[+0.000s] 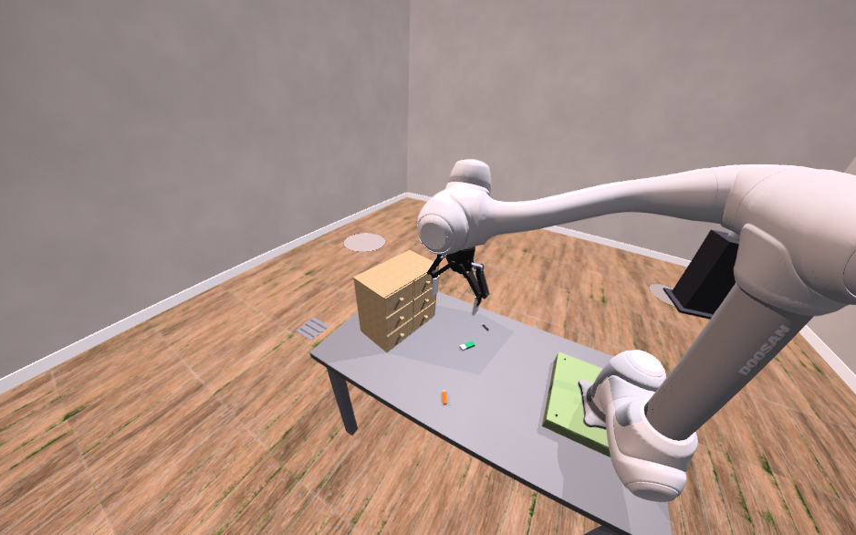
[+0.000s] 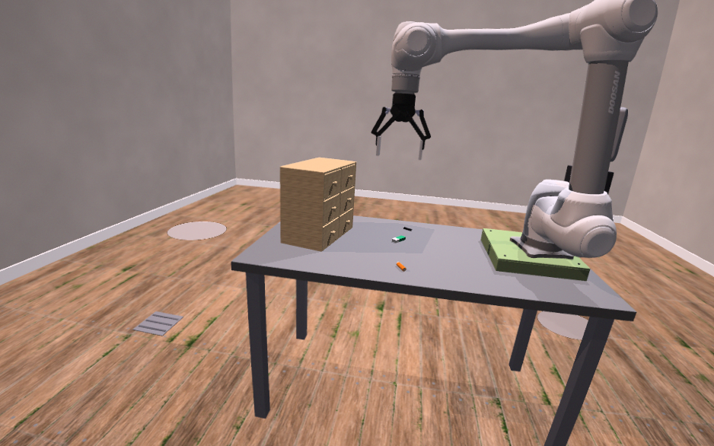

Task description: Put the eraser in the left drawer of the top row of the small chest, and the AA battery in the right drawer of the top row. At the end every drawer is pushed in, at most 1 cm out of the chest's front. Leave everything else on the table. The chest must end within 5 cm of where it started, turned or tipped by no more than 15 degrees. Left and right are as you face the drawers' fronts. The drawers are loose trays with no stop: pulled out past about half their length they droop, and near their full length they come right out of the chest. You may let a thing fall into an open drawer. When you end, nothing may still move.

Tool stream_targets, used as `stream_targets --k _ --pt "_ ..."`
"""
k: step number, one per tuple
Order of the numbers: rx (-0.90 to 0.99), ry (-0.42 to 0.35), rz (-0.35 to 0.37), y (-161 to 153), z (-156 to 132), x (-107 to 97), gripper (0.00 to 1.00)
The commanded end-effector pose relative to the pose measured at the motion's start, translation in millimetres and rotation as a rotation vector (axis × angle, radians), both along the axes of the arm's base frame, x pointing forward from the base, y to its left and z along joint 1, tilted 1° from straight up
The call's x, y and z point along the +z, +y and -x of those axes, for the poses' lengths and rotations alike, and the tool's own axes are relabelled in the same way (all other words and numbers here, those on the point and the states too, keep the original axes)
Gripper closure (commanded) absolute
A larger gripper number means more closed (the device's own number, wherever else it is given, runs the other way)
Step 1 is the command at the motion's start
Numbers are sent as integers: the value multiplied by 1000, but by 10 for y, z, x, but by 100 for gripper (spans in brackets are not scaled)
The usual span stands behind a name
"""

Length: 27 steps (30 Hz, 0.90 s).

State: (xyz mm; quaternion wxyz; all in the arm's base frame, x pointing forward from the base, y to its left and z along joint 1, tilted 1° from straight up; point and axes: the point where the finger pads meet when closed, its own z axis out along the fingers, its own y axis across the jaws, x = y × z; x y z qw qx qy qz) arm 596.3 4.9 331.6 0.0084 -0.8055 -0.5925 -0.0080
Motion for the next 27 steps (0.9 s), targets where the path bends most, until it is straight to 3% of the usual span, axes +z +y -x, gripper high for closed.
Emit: stream_targets --k 1,2,6,17,19,20,27 --pt "-133 3 2 -1 -3 -3 0" --pt "-133 3 2 -1 -3 -3 0" --pt "-451 10 0 -4 -11 -12 0" --pt "-1080 28 -18 -15 -37 -39 0" --pt "-1080 28 -18 -15 -37 -39 0" --pt "-1248 32 -19 -15 -38 -41 0" --pt "-1615 38 -8 -17 -42 -44 0"
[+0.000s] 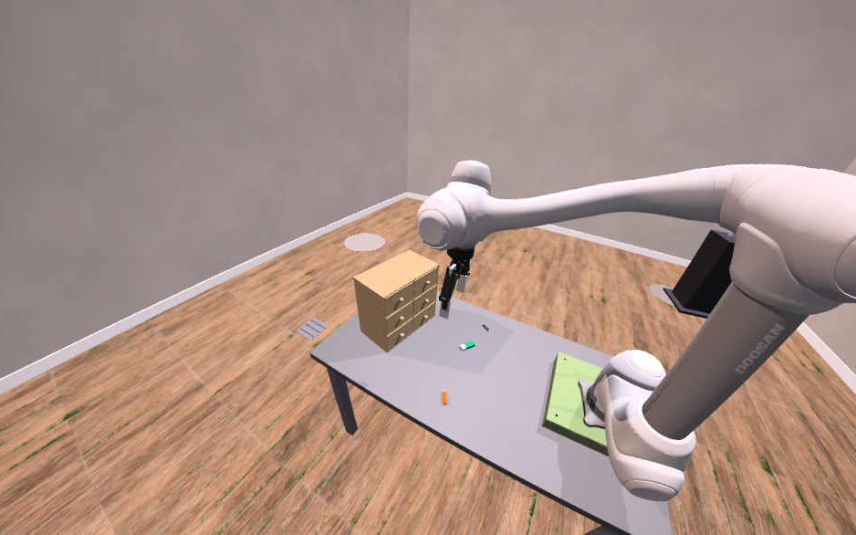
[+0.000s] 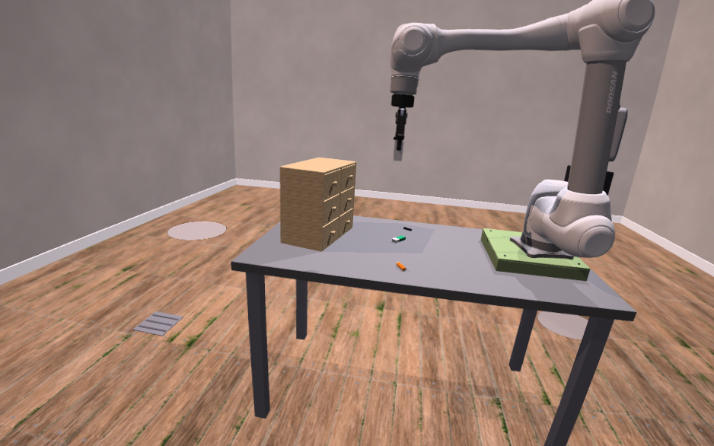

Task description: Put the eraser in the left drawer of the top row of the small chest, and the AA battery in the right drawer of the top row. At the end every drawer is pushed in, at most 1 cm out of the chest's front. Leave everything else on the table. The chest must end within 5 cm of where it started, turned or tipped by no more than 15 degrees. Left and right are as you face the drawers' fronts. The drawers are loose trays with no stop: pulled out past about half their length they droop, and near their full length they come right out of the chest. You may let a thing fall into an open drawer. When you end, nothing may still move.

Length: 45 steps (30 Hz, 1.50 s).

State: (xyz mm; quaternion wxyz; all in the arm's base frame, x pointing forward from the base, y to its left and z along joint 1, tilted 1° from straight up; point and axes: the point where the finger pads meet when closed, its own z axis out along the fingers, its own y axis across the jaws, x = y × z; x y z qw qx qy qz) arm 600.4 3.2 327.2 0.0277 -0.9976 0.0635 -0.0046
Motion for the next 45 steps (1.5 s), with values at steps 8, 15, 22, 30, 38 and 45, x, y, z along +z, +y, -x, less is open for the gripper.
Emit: stream_targets --k 8,15,22,30,38,45 --pt "-263 12 33 -2 -7 -8 0" --pt "-264 -26 43 -14 -37 -40 0" --pt "-268 -126 70 -45 -117 -125 0" --pt "-272 -262 106 -86 -226 -240 0" --pt "-277 -506 170 -160 -420 -447 0" --pt "-279 -649 207 -205 -535 -568 0"
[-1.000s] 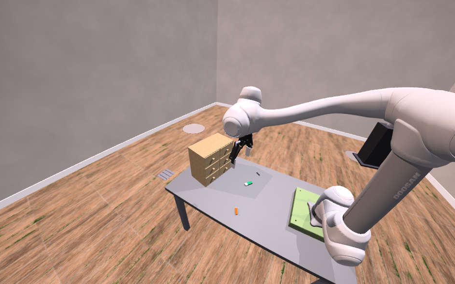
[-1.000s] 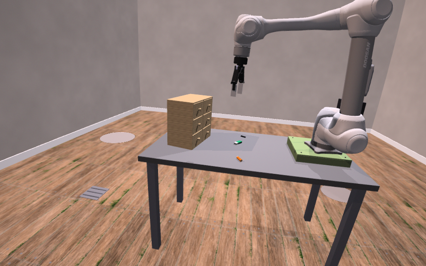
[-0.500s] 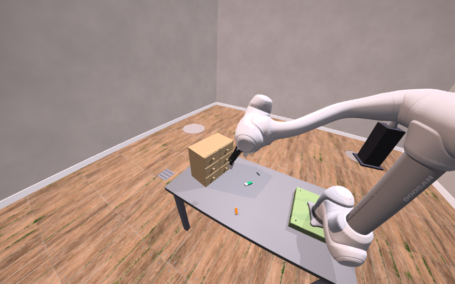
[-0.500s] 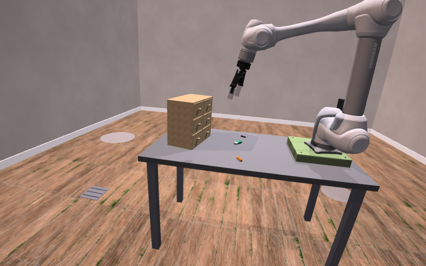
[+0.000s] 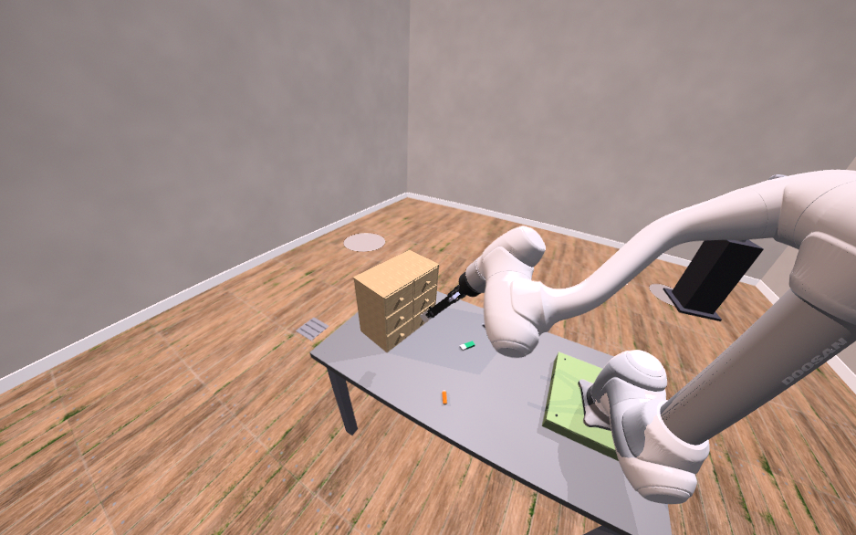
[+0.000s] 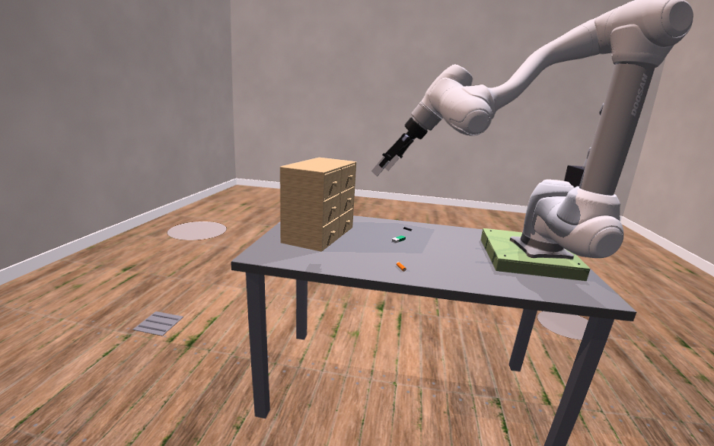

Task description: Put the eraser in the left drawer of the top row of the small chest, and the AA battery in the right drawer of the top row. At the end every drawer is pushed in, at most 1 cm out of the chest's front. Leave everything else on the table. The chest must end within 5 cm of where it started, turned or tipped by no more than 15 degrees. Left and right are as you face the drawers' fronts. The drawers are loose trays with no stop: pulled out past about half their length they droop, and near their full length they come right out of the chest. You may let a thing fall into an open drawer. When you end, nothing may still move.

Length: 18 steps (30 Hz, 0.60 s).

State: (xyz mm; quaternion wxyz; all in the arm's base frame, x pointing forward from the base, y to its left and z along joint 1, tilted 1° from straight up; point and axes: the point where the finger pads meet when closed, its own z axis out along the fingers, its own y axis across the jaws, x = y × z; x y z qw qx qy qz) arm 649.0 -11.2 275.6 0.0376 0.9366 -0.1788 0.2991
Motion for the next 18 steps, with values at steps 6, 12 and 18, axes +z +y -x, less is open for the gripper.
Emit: stream_targets --k 6,12,18 --pt "-31 -165 84 -98 -135 -142 0" --pt "-32 -239 112 -115 -196 -208 0" --pt "-33 -280 129 -130 -231 -245 0"
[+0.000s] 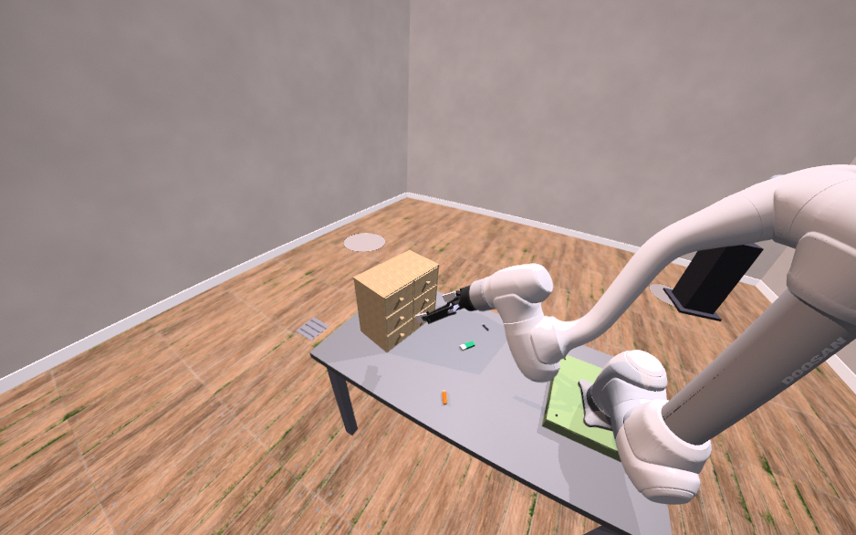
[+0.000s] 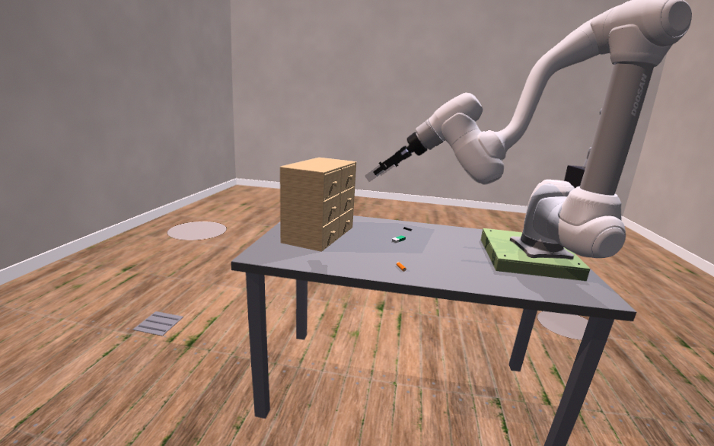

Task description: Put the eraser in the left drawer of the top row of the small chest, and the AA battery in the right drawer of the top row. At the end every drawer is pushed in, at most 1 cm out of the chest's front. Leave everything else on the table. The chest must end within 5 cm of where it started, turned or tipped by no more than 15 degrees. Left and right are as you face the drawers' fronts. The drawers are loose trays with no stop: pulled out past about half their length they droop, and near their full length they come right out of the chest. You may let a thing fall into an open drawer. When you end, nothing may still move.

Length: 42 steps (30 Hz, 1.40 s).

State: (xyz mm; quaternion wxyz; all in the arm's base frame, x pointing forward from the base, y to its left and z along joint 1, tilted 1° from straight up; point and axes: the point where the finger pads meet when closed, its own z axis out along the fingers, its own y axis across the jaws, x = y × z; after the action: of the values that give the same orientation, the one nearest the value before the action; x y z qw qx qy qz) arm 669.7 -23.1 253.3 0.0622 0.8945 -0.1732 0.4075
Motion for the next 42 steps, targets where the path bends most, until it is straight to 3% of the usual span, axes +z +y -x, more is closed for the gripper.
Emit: stream_targets --k 1,28,42 --pt "-24 -71 39 -16 -31 -32 0" --pt "-30 -298 129 -86 -221 -233 0" --pt "-30 -337 144 -96 -254 -266 0"
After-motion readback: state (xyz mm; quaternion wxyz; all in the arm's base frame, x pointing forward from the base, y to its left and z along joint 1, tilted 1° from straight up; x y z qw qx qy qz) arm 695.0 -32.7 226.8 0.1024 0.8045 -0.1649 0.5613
